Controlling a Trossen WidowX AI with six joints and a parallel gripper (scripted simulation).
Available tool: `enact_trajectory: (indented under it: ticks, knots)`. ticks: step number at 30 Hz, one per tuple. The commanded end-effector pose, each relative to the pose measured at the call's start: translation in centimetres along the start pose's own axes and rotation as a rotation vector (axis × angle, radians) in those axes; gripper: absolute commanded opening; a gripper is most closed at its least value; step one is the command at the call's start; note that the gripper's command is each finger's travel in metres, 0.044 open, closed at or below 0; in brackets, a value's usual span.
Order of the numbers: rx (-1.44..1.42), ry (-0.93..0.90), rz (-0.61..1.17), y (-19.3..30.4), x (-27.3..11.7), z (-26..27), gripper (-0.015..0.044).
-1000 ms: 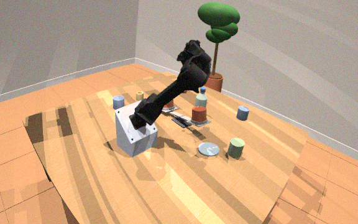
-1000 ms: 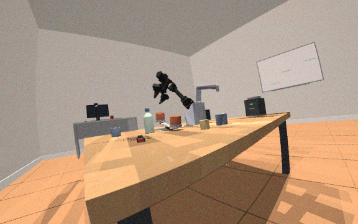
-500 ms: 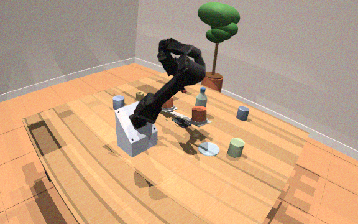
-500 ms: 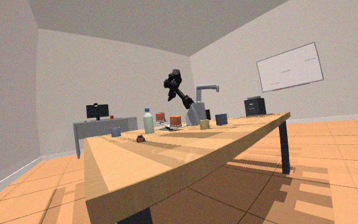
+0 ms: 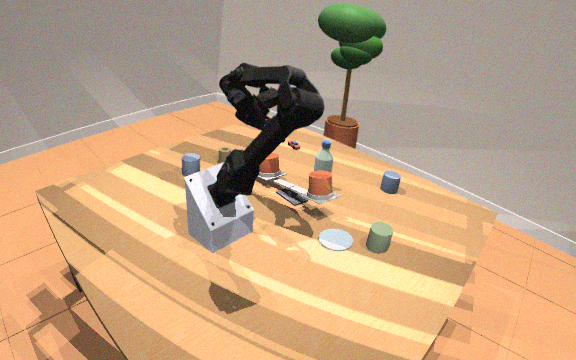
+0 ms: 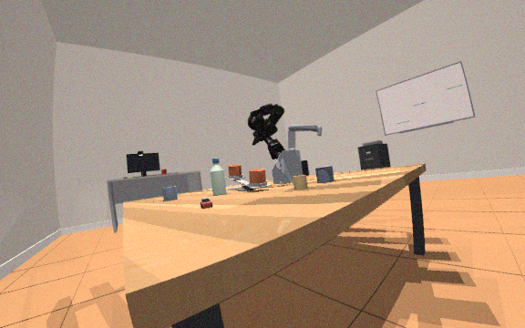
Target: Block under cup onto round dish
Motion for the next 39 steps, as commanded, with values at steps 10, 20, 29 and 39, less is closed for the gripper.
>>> enact_trajectory:
  ticks: [10, 20, 29, 39]
  knots:
    - [-0.163, 0.01, 0.051, -0.8, 0.4, 1.2, 0.044]
    - [-0.371, -0.032, 0.214, -3.2, 2.7, 3.8, 0.044]
    - [-0.623, -0.104, 0.328, -5.1, 5.1, 5.8, 0.044]
    - [-0.921, -0.232, 0.43, -6.9, 8.4, 8.1, 0.044]
Point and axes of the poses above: the point midway between the two fingers, 35 mm back from their tips, its own x axis out along the fingers, its own z axis across the jaws, y = z × x, the point moved 8 cm from there along -x, back along the fingers, and after that the axes turned 9 degrees about -x, right-handed, at the moved point
